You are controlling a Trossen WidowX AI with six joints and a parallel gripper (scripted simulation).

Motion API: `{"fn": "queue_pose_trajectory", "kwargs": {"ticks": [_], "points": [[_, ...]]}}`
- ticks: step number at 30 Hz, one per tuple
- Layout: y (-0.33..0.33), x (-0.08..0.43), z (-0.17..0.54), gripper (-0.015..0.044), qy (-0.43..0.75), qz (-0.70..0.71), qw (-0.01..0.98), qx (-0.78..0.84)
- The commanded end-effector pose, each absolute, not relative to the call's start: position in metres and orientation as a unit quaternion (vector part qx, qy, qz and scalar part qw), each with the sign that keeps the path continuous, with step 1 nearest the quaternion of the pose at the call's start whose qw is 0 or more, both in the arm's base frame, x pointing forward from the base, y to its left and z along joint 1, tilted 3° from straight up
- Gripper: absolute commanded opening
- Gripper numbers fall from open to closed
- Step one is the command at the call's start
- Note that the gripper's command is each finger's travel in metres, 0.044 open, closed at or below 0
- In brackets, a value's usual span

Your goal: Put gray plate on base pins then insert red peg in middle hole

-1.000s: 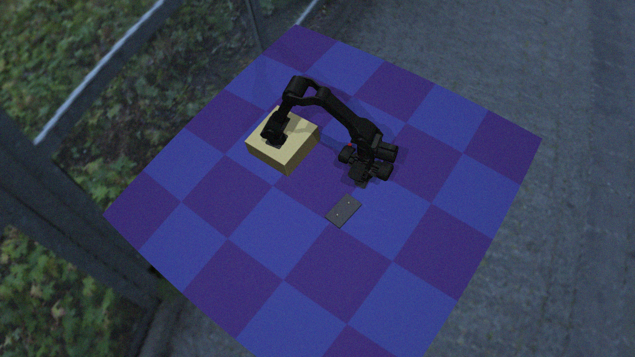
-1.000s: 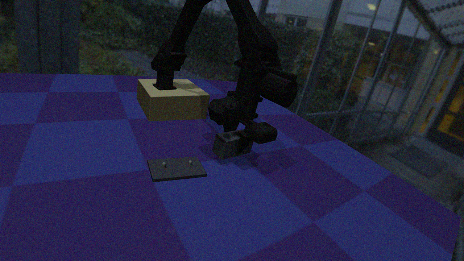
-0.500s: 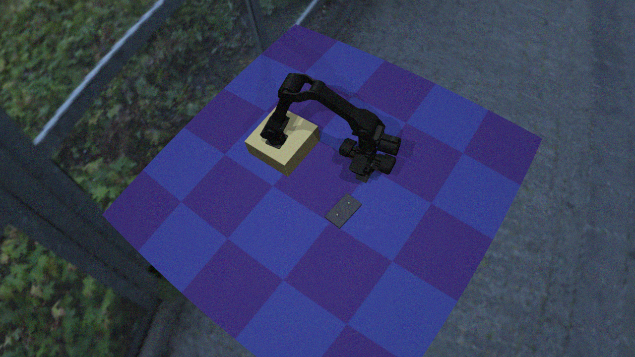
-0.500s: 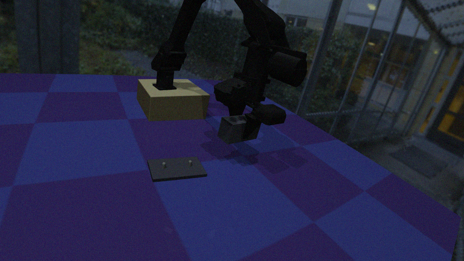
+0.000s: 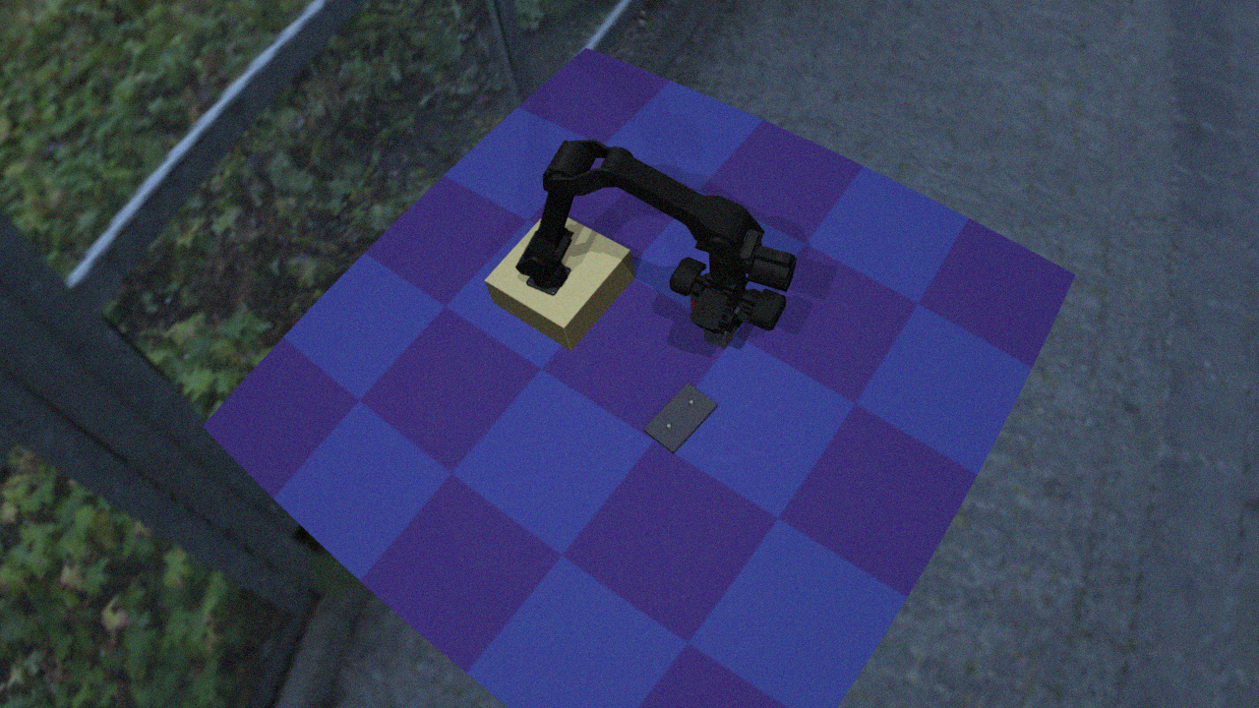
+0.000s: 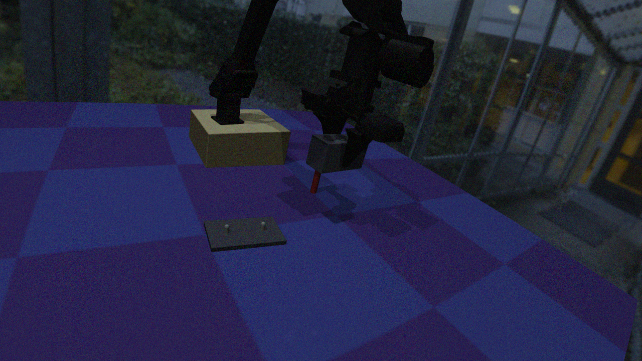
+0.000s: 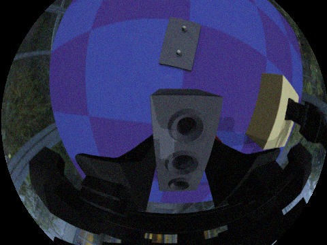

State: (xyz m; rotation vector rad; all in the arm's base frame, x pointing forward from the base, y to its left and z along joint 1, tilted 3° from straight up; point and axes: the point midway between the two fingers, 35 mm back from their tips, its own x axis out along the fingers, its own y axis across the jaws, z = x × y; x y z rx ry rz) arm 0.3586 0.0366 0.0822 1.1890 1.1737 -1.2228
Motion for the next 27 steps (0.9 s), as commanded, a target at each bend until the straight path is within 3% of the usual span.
{"fn": "queue_pose_trajectory", "kwargs": {"ticks": [1, 27], "points": [[0.037, 0.359, 0.097, 0.0000, 0.483, -0.507, 0.512, 0.497], [-0.026, 0.357, 0.069, 0.0000, 0.463, -0.534, 0.485, 0.514]]}}
